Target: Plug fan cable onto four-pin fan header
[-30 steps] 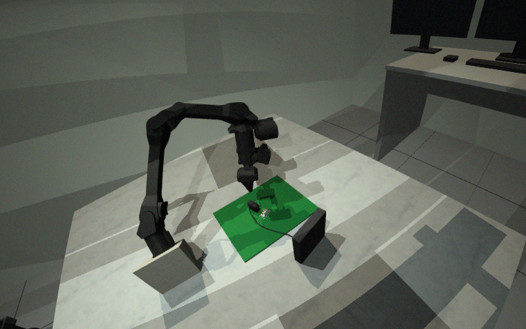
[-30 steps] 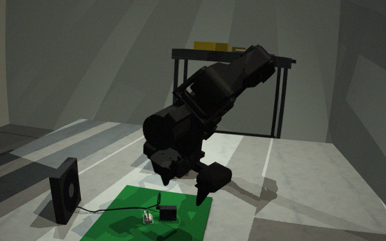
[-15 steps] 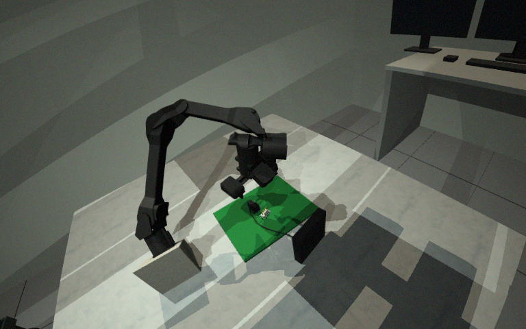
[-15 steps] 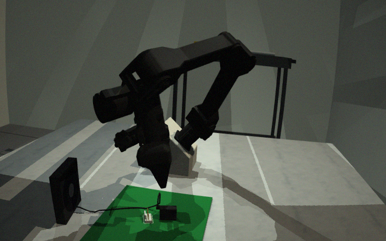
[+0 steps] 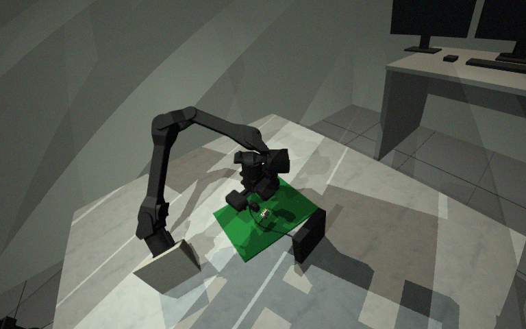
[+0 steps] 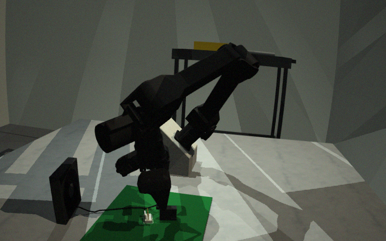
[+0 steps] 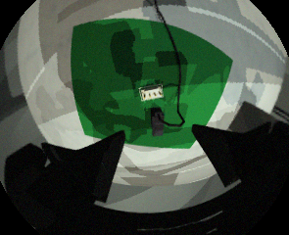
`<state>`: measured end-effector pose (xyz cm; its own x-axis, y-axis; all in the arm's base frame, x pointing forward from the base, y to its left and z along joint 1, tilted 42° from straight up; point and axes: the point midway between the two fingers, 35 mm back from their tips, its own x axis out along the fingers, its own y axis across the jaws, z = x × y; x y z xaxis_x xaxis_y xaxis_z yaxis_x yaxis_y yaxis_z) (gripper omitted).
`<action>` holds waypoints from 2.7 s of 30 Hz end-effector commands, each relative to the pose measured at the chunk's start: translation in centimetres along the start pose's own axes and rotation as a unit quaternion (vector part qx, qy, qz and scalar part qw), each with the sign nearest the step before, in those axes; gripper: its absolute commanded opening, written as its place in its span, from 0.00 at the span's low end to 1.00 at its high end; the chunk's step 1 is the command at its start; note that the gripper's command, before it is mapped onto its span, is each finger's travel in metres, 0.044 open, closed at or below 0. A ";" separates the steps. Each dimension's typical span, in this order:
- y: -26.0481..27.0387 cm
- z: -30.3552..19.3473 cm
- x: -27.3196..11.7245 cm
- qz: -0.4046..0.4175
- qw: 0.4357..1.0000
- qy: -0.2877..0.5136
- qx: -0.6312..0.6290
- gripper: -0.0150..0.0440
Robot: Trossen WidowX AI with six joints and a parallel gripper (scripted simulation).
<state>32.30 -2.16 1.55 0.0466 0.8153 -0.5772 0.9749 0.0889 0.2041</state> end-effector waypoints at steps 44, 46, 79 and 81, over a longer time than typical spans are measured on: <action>-0.1 0.6 3.1 -0.001 1.000 0.002 0.000 0.50; -0.1 0.6 3.1 -0.001 1.000 0.002 0.000 0.47; 0.2 -0.7 -3.4 -0.001 1.000 0.000 0.003 0.25; 0.1 -0.9 -4.0 -0.001 1.000 0.000 0.003 0.25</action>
<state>32.17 -4.42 3.92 0.0454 0.8173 -0.5745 0.9776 0.0821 0.1940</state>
